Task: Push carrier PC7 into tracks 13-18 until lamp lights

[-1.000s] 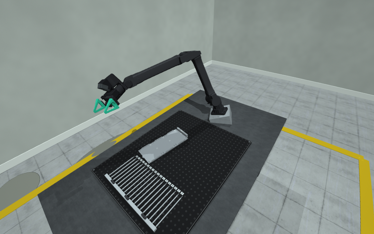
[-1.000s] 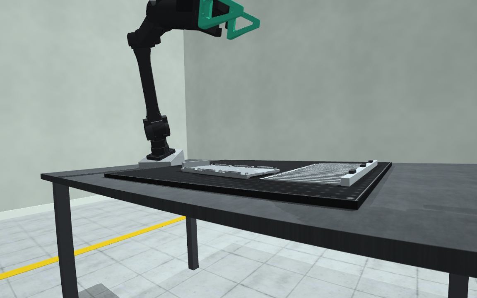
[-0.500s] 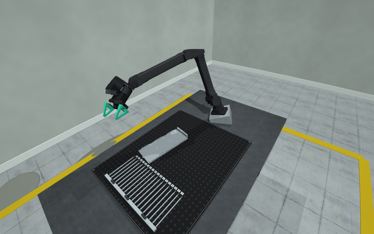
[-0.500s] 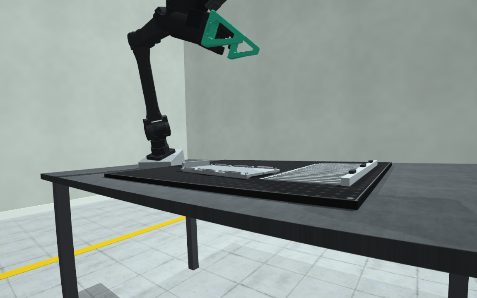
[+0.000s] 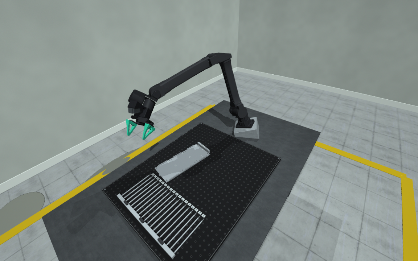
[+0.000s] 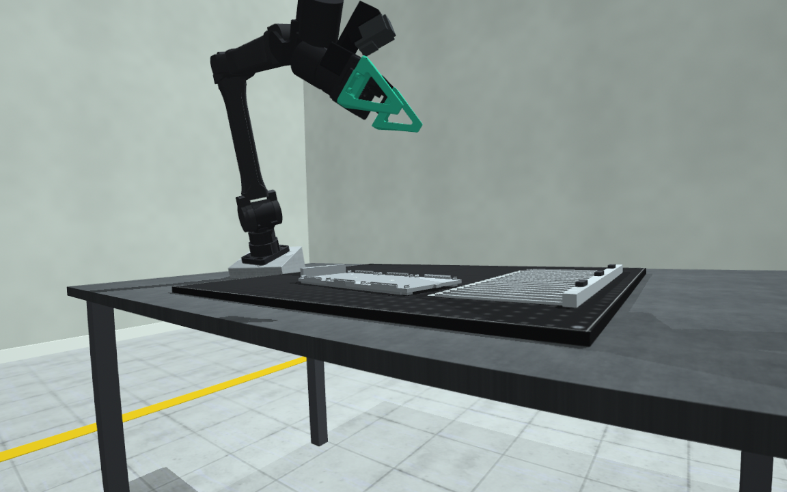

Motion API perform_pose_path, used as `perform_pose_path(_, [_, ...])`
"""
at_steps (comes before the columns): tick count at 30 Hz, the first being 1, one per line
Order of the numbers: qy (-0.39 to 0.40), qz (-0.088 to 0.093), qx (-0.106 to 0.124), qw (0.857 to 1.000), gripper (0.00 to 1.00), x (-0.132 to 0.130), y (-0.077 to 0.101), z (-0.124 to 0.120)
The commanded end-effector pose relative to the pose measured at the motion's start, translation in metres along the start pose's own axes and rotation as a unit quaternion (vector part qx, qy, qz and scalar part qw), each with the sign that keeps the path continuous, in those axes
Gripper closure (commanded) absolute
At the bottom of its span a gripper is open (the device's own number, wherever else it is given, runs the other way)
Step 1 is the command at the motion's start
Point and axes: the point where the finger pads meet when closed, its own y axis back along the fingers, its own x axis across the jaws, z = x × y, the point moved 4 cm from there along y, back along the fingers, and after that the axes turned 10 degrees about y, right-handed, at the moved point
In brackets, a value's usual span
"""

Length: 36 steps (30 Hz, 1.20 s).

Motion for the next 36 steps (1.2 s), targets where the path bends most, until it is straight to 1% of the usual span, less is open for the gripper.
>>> perform_pose_path(1, [0.051, -0.015, -0.026, 0.998, 0.00, 0.011, 0.026, 0.029])
perform_pose_path(2, [0.051, -0.015, -0.026, 0.998, 0.00, 0.015, 0.025, 0.026])
perform_pose_path(3, [0.055, 0.000, -0.004, 0.998, 0.00, 0.023, 0.025, 0.019])
perform_pose_path(4, [0.065, 0.005, 0.009, 0.998, 0.00, 0.027, 0.025, 0.017])
perform_pose_path(5, [0.079, 0.000, 0.013, 0.997, 0.00, 0.022, 0.031, 0.027])
perform_pose_path(6, [0.080, 0.012, 0.028, 0.996, 0.00, 0.035, 0.025, 0.013])
perform_pose_path(8, [0.080, 0.012, 0.028, 0.996, 0.00, 0.035, 0.025, 0.013])
perform_pose_path(9, [0.077, -0.007, 0.026, 0.997, 0.00, 0.024, 0.030, 0.004])
perform_pose_path(10, [0.078, -0.007, 0.024, 0.997, 0.00, 0.029, 0.029, 0.003])
perform_pose_path(11, [0.080, -0.004, 0.022, 0.997, 0.00, 0.036, 0.028, 0.003])
perform_pose_path(12, [0.090, 0.018, 0.040, 0.995, 0.00, 0.051, 0.026, 0.002])
perform_pose_path(15, [0.117, 0.032, 0.071, 0.990, 0.00, 0.061, 0.027, -0.003])
perform_pose_path(16, [0.117, 0.032, 0.071, 0.990, 0.00, 0.066, 0.027, -0.007])
perform_pose_path(18, [0.121, 0.021, 0.062, 0.990, 0.00, 0.070, 0.027, -0.009])
perform_pose_path(19, [0.121, 0.022, 0.062, 0.991, 0.00, 0.074, 0.028, -0.012])
perform_pose_path(20, [0.127, 0.039, 0.083, 0.988, 0.00, 0.082, 0.029, -0.018])
perform_pose_path(21, [0.137, 0.045, 0.094, 0.985, 0.00, 0.086, 0.030, -0.020])
perform_pose_path(23, [0.161, 0.042, 0.103, 0.981, 0.00, 0.081, 0.036, -0.009])
perform_pose_path(25, [0.161, 0.042, 0.103, 0.981, 0.00, 0.081, 0.036, -0.009])
perform_pose_path(26, [0.153, 0.044, 0.114, 0.981, 0.00, 0.086, 0.034, -0.032])
perform_pose_path(27, [0.154, 0.040, 0.111, 0.981, 0.00, 0.089, 0.034, -0.033])
perform_pose_path(28, [0.156, 0.041, 0.109, 0.981, 0.00, 0.095, 0.034, -0.034])
perform_pose_path(29, [0.167, 0.064, 0.124, 0.976, 0.00, 0.108, 0.034, -0.036])
perform_pose_path(31, [0.188, 0.077, 0.144, 0.968, 0.00, 0.115, 0.036, -0.041])
perform_pose_path(32, [0.202, 0.071, 0.145, 0.966, 0.00, 0.108, 0.041, -0.029])
perform_pose_path(33, [0.199, 0.084, 0.154, 0.964, 0.00, 0.123, 0.038, -0.046])
perform_pose_path(34, [0.199, 0.084, 0.154, 0.964, 0.00, 0.126, 0.039, -0.049])
perform_pose_path(35, [0.202, 0.073, 0.147, 0.966, 0.00, 0.126, 0.039, -0.048])
perform_pose_path(36, [0.201, 0.072, 0.148, 0.966, 0.00, 0.129, 0.040, -0.053])
